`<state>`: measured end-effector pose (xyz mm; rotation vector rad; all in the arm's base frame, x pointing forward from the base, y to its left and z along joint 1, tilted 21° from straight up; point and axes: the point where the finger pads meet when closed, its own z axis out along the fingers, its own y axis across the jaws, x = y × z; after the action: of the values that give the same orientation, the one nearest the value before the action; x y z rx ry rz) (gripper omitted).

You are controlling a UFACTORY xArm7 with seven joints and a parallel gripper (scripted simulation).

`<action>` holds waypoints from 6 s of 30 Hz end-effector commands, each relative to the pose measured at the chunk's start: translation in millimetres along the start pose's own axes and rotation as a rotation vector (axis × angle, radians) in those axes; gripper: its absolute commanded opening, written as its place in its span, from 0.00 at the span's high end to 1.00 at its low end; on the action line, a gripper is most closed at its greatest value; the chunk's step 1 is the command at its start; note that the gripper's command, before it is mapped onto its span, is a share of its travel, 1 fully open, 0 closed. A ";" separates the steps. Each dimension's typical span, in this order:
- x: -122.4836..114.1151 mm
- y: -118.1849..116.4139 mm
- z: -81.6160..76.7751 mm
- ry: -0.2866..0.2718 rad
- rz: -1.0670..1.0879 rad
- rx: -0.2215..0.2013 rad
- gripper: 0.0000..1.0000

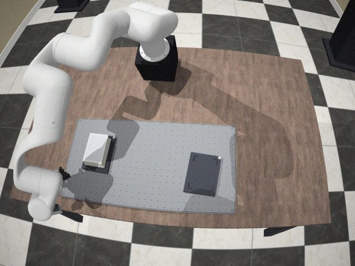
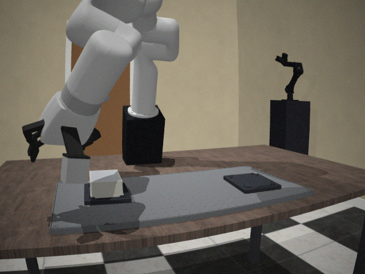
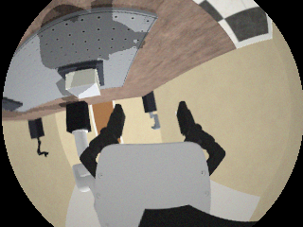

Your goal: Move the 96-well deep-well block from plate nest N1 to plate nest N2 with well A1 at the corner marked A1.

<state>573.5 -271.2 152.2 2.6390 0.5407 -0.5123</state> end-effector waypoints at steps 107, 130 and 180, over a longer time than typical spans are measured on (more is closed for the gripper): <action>-58.0 -185.3 72.9 0.736 0.414 0.327 0.00; -33.3 -190.3 97.4 0.736 0.414 0.327 0.00; -9.1 -195.3 121.4 0.736 0.414 0.327 0.00</action>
<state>445.8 -161.9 -4.9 3.0974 0.0843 0.5634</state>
